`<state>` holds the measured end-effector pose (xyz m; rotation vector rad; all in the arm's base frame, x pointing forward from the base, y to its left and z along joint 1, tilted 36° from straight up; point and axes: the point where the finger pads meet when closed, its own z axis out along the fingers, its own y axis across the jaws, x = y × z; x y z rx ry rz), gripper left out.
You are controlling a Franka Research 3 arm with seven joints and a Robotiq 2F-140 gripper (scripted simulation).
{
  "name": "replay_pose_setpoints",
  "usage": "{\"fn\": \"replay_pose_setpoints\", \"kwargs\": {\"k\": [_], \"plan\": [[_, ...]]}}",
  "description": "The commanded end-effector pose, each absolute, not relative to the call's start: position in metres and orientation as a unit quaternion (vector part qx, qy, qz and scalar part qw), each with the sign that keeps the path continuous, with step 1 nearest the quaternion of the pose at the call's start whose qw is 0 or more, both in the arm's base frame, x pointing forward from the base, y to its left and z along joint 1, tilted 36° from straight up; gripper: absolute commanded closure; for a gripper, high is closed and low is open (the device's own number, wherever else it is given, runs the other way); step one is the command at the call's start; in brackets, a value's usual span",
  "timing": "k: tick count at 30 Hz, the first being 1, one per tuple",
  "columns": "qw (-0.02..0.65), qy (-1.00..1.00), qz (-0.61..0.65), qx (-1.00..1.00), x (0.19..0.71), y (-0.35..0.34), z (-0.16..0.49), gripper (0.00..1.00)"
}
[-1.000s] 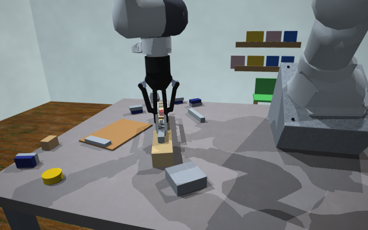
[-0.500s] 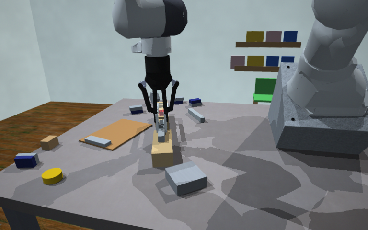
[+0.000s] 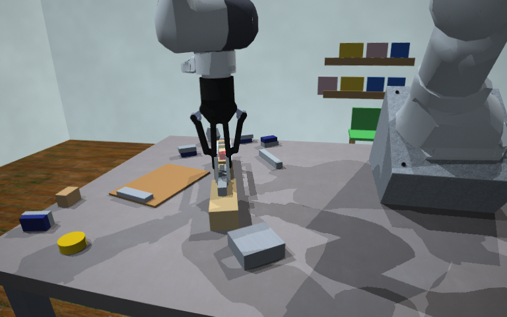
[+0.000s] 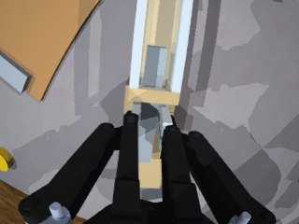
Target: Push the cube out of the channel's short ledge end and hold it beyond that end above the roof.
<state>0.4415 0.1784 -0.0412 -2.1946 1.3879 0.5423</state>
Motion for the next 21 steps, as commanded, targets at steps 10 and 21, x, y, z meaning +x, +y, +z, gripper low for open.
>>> {"fn": "replay_pose_setpoints", "kwargs": {"k": [10,21], "plan": [[0.243,0.505,0.196,-0.804,0.4437,0.176,-0.0408,1.0],[0.243,0.505,0.196,-0.804,0.4437,0.176,-0.0408,0.77]]}}
